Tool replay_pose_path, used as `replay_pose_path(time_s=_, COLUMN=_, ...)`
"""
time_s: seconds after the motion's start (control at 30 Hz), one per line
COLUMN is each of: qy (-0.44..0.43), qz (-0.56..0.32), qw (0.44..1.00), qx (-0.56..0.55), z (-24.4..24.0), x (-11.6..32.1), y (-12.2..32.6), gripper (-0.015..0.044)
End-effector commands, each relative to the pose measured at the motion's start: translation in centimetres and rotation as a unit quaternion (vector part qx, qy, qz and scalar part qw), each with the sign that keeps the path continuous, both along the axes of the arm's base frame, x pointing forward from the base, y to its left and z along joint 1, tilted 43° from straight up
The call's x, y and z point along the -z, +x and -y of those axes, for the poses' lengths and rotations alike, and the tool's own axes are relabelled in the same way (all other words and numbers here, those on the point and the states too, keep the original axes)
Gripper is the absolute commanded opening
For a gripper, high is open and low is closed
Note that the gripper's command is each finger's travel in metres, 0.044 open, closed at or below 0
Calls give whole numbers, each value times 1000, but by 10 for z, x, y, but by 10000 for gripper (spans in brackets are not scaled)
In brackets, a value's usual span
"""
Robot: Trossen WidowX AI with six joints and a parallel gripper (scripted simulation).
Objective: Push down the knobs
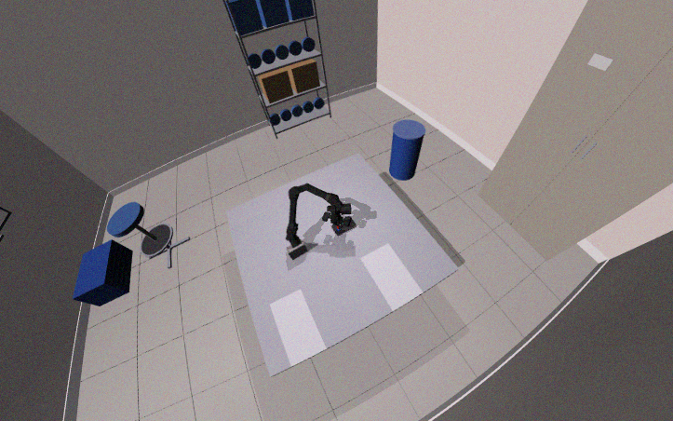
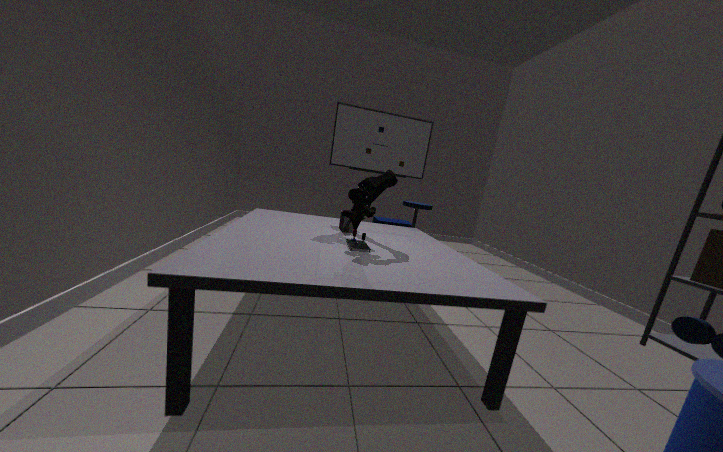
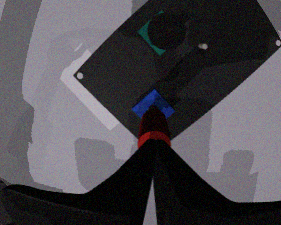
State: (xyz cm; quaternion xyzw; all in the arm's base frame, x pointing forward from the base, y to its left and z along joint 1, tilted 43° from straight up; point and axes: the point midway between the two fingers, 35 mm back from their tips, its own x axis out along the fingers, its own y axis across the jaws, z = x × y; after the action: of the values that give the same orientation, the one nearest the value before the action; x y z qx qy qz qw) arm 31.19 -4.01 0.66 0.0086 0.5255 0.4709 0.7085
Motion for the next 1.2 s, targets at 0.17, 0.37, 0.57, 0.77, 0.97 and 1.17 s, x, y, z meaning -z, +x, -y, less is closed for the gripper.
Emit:
replay_pose_path(time_s=0.17, qy=2, qz=-1, qw=1000, qx=1, z=-4, x=3, y=0, gripper=0)
replay_pose_path(time_s=0.37, qy=2, qz=-1, qw=1000, qx=1, z=-4, x=3, y=0, gripper=0)
replay_pose_path(time_s=0.57, qy=2, qz=-1, qw=1000, qx=1, z=-4, x=4, y=0, gripper=0)
replay_pose_path(time_s=0.77, qy=2, qz=0, qw=1000, qx=1, z=-6, x=6, y=0, gripper=0)
replay_pose_path(time_s=0.97, qy=2, qz=0, qw=1000, qx=1, z=-6, x=6, y=0, gripper=0)
replay_pose_path(time_s=1.17, qy=2, qz=0, qw=1000, qx=1, z=-8, x=8, y=0, gripper=0)
